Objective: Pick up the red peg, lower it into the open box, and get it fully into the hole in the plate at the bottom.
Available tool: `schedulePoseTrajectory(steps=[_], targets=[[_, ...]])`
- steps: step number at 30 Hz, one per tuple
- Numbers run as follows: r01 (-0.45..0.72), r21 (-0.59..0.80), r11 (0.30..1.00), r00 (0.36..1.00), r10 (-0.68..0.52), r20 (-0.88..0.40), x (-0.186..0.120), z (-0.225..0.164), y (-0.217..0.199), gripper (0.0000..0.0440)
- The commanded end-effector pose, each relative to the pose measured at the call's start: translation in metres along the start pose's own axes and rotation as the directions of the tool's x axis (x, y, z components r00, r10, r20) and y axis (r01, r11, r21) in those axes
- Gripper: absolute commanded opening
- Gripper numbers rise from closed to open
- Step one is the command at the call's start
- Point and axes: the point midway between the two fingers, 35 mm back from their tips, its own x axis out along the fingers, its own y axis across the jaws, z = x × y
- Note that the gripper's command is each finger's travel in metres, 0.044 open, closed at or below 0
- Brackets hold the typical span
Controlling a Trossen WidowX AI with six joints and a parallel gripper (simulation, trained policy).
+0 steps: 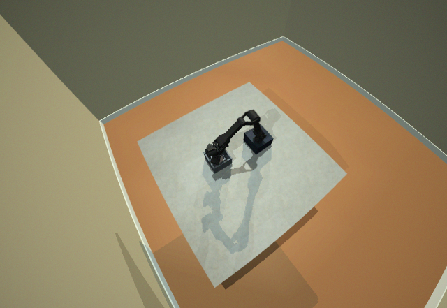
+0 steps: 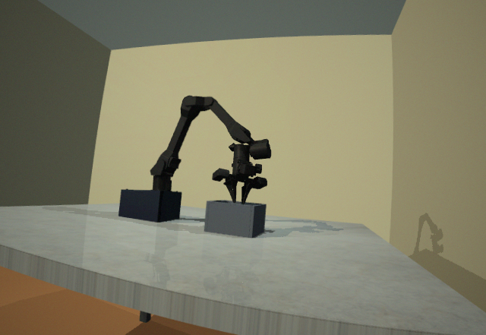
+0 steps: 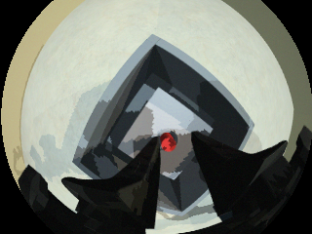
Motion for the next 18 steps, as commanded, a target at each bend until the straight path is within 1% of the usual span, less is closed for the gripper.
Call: schedulePoseTrajectory(steps=[1, 4, 13, 17, 18], targets=[[-0.004, -0.008, 1.0, 1.0, 0.004, 0.008, 0.004, 0.007, 0.003, 0.0169], [-0.002, -0.013, 1.0, 1.0, 0.002, 0.02, 0.008, 0.016, 0.005, 0.0226], [0.007, -0.034, 0.999, 0.998, -0.005, 0.059, 0.018, 0.043, 0.01, 0.0362], [-0.006, -0.026, 1.0, 0.995, 0.009, 0.104, 0.016, 0.061, 0.013, 0.043], [-0.008, -0.022, 1.0, 0.993, 0.011, 0.116, 0.016, 0.066, 0.012, 0.044]])
